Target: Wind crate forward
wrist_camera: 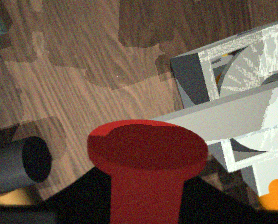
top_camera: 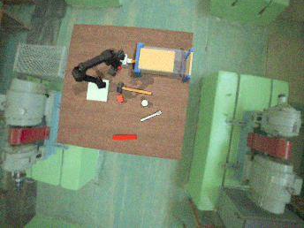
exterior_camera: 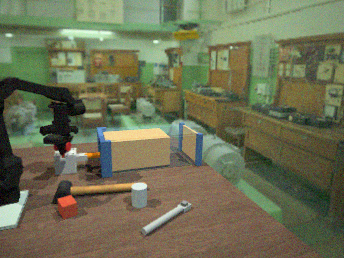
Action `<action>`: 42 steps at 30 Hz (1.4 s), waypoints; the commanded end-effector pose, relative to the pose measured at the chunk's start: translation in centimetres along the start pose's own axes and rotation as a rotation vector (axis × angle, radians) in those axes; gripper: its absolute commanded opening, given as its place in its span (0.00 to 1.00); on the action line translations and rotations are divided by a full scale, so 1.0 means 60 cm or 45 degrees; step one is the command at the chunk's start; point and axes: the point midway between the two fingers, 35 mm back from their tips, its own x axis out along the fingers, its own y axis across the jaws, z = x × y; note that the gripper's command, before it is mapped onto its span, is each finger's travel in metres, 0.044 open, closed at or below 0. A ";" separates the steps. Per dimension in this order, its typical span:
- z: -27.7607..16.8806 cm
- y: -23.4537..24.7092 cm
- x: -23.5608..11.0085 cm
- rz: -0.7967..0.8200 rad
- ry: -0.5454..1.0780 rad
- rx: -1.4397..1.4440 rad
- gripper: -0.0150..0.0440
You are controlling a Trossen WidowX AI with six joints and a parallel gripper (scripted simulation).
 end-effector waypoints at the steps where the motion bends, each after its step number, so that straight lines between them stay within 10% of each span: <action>1: -0.017 -0.010 -0.001 -0.013 0.031 0.005 0.25; 42: -0.074 -0.061 -0.004 -0.015 0.034 0.005 0.25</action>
